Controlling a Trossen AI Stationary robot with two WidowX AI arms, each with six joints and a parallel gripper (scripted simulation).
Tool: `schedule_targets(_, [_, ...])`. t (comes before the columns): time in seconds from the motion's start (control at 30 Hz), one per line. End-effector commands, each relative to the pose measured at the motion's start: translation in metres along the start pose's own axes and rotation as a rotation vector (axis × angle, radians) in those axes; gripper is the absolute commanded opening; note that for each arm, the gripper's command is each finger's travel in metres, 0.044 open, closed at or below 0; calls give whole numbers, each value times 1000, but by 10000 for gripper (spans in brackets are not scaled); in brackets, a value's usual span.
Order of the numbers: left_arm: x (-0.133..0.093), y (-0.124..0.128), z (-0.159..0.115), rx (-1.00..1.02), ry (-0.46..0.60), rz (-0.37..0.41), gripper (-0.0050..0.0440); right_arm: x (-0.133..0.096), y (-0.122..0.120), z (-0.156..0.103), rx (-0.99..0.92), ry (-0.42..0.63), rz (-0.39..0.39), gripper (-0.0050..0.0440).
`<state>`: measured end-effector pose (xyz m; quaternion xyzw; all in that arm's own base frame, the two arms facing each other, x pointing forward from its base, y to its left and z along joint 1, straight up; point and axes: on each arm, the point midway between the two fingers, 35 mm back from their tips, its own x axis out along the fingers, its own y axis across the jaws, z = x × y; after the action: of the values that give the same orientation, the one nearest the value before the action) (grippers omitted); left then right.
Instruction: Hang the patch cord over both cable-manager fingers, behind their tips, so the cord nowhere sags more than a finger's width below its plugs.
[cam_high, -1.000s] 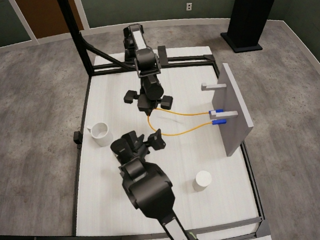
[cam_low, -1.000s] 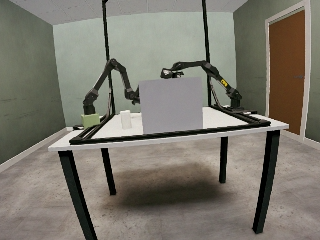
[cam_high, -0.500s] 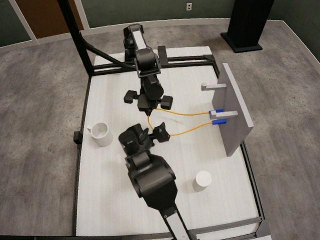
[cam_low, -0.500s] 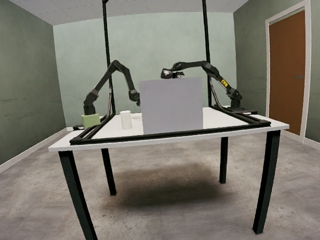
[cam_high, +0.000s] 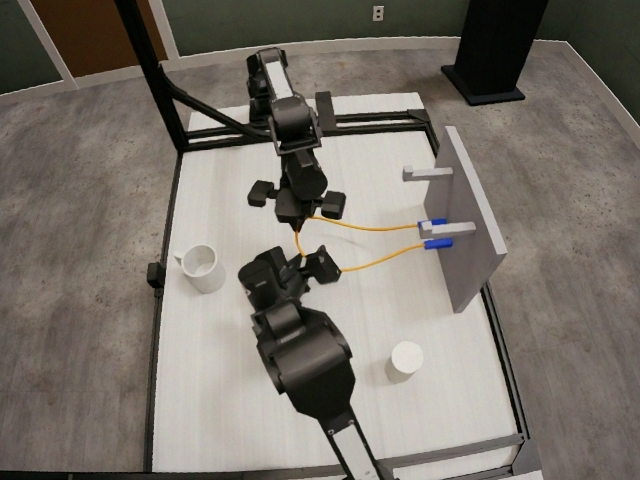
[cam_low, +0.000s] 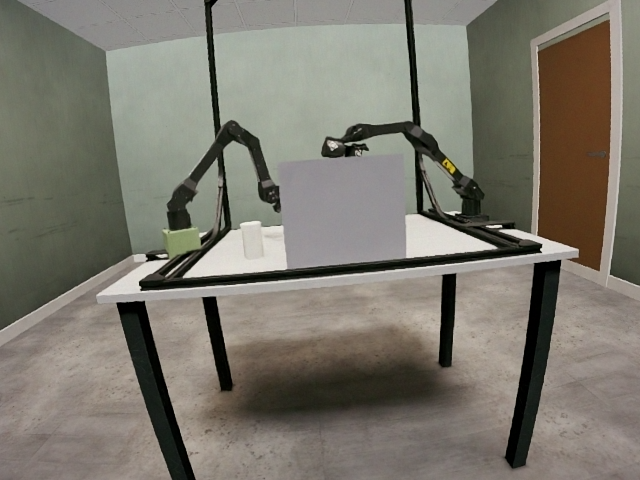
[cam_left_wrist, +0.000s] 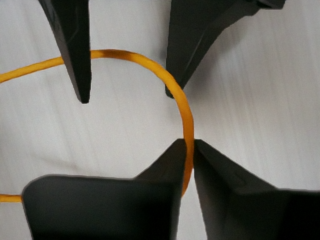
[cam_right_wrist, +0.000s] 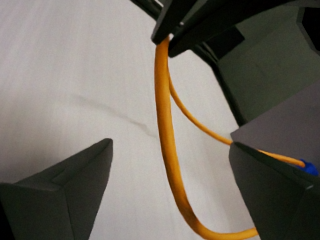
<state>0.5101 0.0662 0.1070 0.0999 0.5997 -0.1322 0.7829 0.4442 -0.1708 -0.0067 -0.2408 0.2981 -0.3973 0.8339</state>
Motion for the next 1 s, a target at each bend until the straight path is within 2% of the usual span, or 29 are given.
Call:
schedule_targets(0.0, [-13, 1, 5, 4, -27, 17, 20, 0, -4, 9, 14, -15, -5, 224])
schedule_targets(0.2, [-13, 1, 5, 4, -27, 17, 20, 0, -4, 9, 14, -15, -5, 80])
schedule_targets(0.27, [-13, 1, 5, 4, -27, 17, 20, 0, -4, 9, 14, -15, -5, 80])
schedule_targets(0.33, [-13, 1, 5, 4, -27, 17, 20, 0, -4, 9, 14, -15, -5, 32])
schedule_targets(0.37, [-13, 1, 5, 4, -27, 17, 20, 0, -4, 9, 14, -15, -5, 25])
schedule_targets(0.87, [-13, 1, 5, 4, -27, 17, 20, 0, -4, 9, 14, -15, -5, 25])
schedule_targets(0.97, [-13, 1, 5, 4, -27, 17, 92, 0, -4, 9, 14, -15, -5, 25])
